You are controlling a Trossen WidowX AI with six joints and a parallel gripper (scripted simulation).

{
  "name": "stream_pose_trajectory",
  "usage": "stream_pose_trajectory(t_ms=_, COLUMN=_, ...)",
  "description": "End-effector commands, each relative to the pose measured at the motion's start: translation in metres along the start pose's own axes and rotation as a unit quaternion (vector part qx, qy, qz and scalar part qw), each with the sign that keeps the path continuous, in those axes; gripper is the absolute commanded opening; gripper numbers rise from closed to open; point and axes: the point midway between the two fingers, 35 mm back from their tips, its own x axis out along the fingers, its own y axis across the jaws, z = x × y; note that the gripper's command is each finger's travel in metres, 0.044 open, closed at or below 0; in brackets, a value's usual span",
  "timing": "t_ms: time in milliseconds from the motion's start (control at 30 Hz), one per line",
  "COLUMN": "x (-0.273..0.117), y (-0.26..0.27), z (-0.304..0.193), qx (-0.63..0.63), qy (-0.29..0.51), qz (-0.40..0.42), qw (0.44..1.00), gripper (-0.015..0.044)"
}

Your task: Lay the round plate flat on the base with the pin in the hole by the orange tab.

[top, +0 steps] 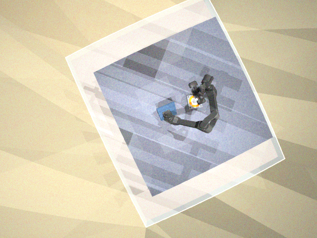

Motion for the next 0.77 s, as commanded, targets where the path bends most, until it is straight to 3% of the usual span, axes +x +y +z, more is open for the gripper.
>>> stream_pose_trajectory(t_ms=0, x=-0.0173, y=-0.0003, z=-0.0005, qx=0.003, qy=-0.002, qz=0.002, qw=1.000, gripper=0.0000)
stream_pose_trajectory(t_ms=733, x=-0.0098, y=0.0008, z=0.0008, qx=0.000, qy=-0.005, qz=0.002, qw=1.000, gripper=0.0000)
